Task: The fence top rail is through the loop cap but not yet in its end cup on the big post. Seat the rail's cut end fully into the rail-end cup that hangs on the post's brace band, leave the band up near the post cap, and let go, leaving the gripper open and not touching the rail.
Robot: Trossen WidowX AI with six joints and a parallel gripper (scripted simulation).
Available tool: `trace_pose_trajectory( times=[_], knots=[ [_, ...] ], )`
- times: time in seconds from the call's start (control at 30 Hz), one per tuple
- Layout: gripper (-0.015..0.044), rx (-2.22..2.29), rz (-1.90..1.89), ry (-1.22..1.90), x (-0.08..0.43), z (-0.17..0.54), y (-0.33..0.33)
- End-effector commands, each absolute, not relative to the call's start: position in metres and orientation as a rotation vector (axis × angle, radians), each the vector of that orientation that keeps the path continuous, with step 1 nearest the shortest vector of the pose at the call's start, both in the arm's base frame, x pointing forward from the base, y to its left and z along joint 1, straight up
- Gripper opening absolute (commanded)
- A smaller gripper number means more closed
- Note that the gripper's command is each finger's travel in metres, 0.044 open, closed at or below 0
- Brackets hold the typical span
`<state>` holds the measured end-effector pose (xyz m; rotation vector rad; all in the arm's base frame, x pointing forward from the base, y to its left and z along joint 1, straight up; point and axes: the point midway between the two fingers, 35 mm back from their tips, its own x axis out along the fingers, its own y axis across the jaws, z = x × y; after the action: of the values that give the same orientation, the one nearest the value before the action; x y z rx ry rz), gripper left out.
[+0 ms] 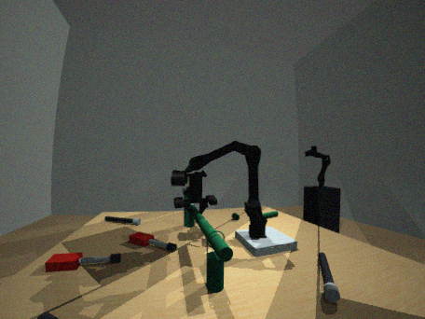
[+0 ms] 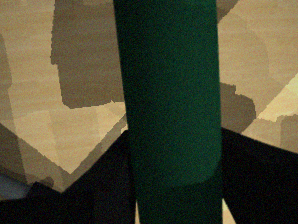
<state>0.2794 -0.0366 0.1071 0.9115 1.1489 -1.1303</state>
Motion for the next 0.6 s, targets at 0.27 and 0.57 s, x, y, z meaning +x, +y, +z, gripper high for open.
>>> trace_pose_trajectory(
  times=[0.27, 0.57],
  knots=[
    [0.0079, 0.912, -1.13, 1.148, 0.2793, 0.1072, -0.0364],
    [0.0315, 0.912, -1.13, 1.149, 0.279, 0.111, -0.0327]
  ],
)
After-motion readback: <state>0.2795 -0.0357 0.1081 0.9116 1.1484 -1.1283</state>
